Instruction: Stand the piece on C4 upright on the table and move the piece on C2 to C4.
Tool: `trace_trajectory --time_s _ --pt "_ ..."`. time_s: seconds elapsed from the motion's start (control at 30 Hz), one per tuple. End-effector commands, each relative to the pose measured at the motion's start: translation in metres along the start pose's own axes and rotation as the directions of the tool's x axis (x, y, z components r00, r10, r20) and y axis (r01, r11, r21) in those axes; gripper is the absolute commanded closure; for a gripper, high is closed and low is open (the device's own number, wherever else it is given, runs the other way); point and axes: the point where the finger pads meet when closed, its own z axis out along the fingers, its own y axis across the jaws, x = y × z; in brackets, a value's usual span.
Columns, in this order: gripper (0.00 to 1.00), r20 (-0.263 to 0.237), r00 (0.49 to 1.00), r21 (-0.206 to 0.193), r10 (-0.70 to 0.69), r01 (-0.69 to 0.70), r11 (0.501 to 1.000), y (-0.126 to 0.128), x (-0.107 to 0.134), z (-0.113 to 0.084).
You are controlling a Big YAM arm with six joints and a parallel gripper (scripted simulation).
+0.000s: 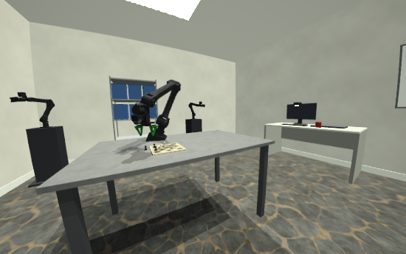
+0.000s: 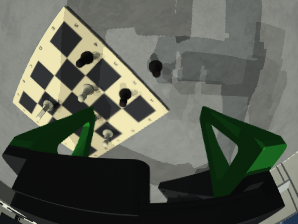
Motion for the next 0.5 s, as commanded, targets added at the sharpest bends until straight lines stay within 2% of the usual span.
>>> trace_trajectory --time_s 0.0,0.07,0.13,0.2,0.27,0.3,0.33,0.47 --pt "0.0 0.017 0.96 0.002 -0.278 0.278 0.961 0.042 0.021 -0.009" --pt "0.0 0.013 0.927 0.003 -0.375 0.375 0.927 0.069 0.044 -0.008" --pt "0.0 0.01 0.873 0.002 -0.487 0.487 0.873 0.09 0.065 -0.007" --pt "0.0 0.013 0.792 0.003 -0.61 0.61 0.792 0.101 0.076 -0.007" --pt "0.0 0.026 0.685 0.01 -0.728 0.728 0.686 0.101 0.074 -0.008" --pt "0.67 0.014 0.627 0.005 -0.779 0.779 0.627 0.091 0.07 -0.002" --pt "0.67 0.012 0.609 0.008 -0.793 0.793 0.609 0.091 0.07 -0.002" --pt "0.67 0.012 0.609 0.008 -0.793 0.793 0.609 0.091 0.07 -0.002"
